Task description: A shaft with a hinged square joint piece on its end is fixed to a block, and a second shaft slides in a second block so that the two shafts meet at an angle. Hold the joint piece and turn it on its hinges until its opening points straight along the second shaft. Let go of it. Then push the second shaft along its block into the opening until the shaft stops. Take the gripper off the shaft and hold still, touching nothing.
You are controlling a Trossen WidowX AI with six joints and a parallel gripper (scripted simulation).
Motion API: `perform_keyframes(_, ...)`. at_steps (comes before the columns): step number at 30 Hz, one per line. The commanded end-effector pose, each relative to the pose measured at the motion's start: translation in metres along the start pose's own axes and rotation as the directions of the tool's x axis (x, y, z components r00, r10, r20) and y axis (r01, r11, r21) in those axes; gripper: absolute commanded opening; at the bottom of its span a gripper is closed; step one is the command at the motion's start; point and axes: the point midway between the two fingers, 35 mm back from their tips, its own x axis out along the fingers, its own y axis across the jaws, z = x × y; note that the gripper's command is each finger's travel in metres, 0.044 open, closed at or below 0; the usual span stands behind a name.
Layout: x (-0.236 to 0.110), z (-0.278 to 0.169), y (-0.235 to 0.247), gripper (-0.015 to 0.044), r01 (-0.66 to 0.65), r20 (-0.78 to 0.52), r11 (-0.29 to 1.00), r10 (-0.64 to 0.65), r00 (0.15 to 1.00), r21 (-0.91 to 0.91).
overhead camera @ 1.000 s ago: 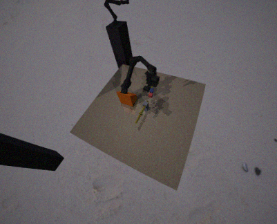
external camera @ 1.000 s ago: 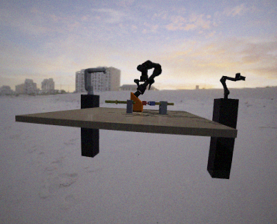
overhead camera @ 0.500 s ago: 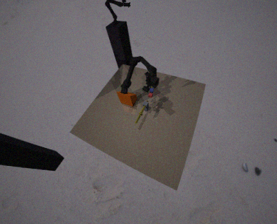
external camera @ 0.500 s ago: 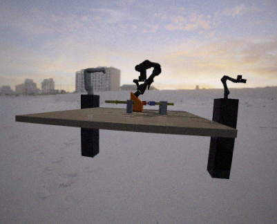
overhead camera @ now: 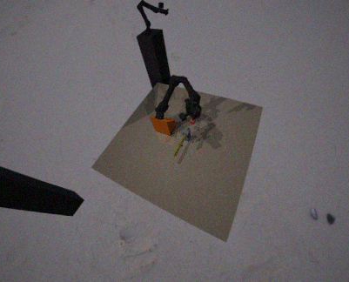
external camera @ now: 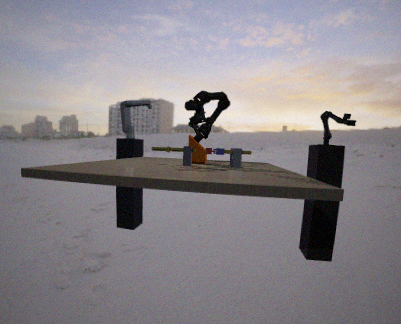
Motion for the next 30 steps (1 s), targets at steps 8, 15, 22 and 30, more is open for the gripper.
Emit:
perform_keyframes(8, 0.010, 0.011, -0.020, 0.0440, -0.069, -0.073, 0.935, 0.100, 0.992, 0.349)
perform_keyframes(15, 0.016, 0.019, -0.032, 0.0440, -0.092, -0.104, 0.831, 0.176, 0.979, 0.548)
perform_keyframes(22, 0.022, 0.027, -0.044, 0.0440, -0.091, -0.122, 0.687, 0.255, 0.959, 0.721)
perform_keyframes(30, 0.027, 0.032, -0.053, 0.0440, -0.072, -0.129, 0.551, 0.317, 0.940, 0.832)
